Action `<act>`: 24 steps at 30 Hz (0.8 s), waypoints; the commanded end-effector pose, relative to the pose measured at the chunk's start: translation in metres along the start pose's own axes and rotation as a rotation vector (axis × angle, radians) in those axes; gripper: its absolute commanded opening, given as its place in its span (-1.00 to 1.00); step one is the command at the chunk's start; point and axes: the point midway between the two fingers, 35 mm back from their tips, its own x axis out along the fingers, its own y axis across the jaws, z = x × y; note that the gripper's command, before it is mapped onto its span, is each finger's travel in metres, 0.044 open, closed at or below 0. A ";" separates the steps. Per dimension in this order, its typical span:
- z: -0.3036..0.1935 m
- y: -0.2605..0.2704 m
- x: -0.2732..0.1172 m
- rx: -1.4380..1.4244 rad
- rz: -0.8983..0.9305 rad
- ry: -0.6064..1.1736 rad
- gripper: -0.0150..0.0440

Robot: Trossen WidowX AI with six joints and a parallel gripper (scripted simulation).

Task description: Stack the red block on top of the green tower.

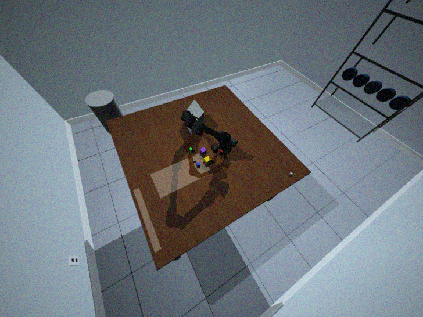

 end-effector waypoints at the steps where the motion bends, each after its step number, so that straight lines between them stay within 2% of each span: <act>1: 0.000 0.000 0.000 -0.006 -0.004 -0.003 0.91; 14: 0.000 0.000 0.000 -0.006 -0.004 -0.003 -0.25; 24: 0.000 0.000 -0.004 -0.006 -0.004 -0.003 -0.49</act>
